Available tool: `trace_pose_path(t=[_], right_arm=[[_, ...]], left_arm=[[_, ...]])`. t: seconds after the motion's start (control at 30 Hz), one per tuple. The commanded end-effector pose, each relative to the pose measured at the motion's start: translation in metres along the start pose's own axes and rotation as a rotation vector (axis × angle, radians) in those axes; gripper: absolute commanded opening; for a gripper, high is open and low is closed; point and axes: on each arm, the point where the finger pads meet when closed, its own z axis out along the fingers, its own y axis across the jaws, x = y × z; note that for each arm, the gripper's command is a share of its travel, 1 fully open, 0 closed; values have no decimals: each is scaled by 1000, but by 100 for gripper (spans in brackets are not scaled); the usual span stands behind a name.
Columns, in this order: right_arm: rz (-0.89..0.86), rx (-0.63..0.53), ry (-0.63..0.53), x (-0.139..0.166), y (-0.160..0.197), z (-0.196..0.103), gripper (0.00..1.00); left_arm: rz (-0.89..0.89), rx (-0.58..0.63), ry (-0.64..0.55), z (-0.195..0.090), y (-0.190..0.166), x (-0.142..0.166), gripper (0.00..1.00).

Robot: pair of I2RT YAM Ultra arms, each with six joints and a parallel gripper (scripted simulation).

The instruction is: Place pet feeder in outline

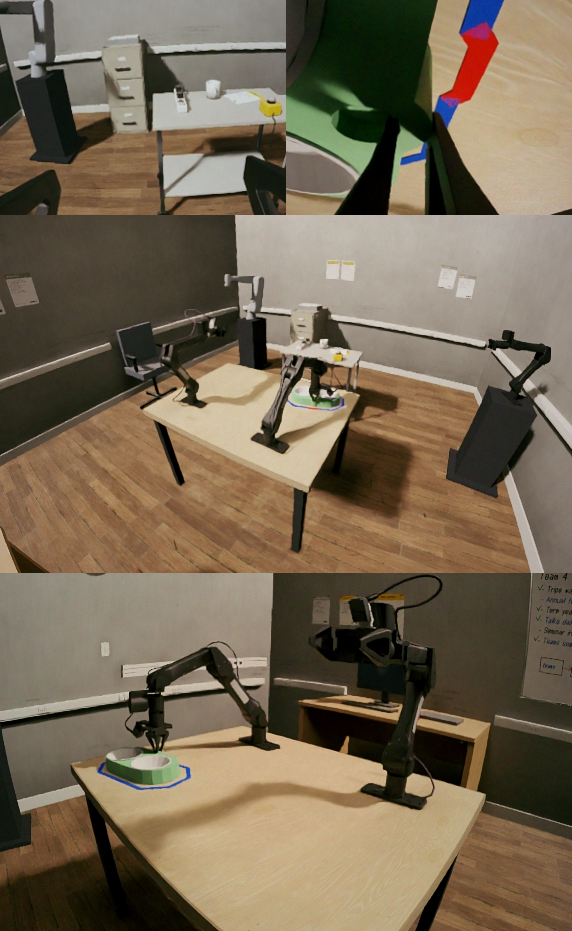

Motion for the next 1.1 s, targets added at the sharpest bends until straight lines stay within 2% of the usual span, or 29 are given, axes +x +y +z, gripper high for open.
trace_pose_path(t=[0.0, 0.57, 0.6, 0.77, 0.83, 1.07], right_arm=[[-10, 33, 30, 16, -9, 3, 16], [-10, 34, 31, 16, -9, 4, 16], [43, -57, -50, -26, 18, 1, 47], [30, -65, -52, -20, 19, -5, 47], [28, -92, -63, -21, 23, -16, 47], [27, -92, -63, -21, 23, -16, 47]], left_arm=[[1, 11, -45, -2, -3, -20, 100], [1, 11, -45, -2, -3, -20, 100], [1, 11, -45, -2, -3, -20, 100], [1, 11, -45, -2, -3, -20, 100], [1, 11, -45, -2, -3, -20, 100], [1, 11, -45, -2, -3, -20, 100]])
